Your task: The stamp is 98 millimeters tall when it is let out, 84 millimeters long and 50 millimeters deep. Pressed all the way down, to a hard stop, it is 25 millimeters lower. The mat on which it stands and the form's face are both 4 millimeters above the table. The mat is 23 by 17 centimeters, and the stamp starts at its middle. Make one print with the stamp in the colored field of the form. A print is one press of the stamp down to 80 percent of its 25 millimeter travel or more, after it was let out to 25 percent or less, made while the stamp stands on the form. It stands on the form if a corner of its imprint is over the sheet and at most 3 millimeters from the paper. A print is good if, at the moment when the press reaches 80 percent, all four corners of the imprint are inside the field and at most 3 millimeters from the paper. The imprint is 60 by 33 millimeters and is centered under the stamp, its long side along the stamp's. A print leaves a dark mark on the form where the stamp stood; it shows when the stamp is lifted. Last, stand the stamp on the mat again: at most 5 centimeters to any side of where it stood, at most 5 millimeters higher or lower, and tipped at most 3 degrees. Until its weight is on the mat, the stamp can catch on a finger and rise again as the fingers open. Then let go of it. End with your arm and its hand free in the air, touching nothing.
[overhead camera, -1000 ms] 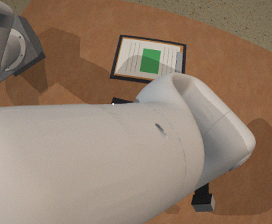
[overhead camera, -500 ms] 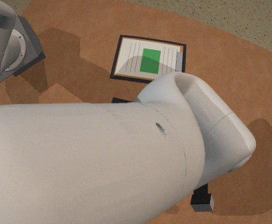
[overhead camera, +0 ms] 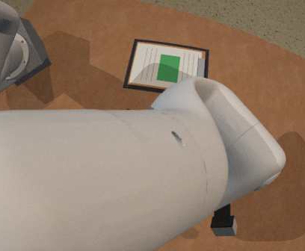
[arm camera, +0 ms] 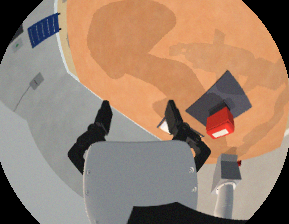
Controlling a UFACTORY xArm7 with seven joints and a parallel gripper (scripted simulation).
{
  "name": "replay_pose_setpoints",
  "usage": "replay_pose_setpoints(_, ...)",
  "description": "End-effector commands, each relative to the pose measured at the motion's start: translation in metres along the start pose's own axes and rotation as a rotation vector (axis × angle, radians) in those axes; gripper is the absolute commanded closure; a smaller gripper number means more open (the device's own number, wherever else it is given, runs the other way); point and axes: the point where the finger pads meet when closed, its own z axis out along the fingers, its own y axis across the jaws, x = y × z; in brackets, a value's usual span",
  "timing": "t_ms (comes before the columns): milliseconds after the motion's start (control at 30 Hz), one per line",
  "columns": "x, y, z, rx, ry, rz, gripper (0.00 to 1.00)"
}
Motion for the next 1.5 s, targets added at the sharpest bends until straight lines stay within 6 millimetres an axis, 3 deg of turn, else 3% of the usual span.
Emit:
replay_pose_setpoints(0,0.000,-0.002,-0.001,0.006,0.004,-0.001,0.00)
replay_pose_setpoints(1467,-0.009,0.019,-0.009,-0.052,0.031,0.025,0.00)
